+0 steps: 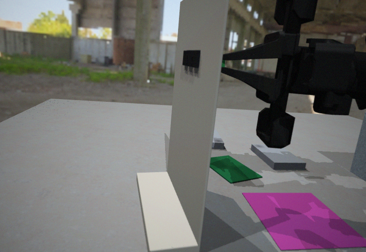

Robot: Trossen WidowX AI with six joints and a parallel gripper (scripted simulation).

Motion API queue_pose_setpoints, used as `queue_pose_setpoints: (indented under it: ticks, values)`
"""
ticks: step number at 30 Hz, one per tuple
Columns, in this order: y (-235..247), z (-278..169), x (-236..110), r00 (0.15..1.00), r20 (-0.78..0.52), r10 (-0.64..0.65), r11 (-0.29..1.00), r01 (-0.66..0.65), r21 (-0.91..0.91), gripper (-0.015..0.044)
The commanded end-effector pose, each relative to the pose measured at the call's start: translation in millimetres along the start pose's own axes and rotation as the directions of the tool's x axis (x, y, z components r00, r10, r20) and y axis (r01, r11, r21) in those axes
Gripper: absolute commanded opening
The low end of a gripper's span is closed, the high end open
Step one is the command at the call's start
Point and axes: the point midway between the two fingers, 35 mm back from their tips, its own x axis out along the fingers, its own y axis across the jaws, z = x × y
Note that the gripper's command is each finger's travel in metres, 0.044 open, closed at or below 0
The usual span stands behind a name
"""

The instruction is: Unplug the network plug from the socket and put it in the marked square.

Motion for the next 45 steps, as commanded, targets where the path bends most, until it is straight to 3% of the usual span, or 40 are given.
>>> queue_pose_setpoints:
  ticks: [1, 45]
  values:
    - [1, -1, -5, 1.000, 0.000, 0.002, 1.000, -0.002, -0.002, 0.0000]
    - [1, -6, -29, 1.000, -0.001, 0.003, 1.000, -0.003, -0.002, 0.0000]
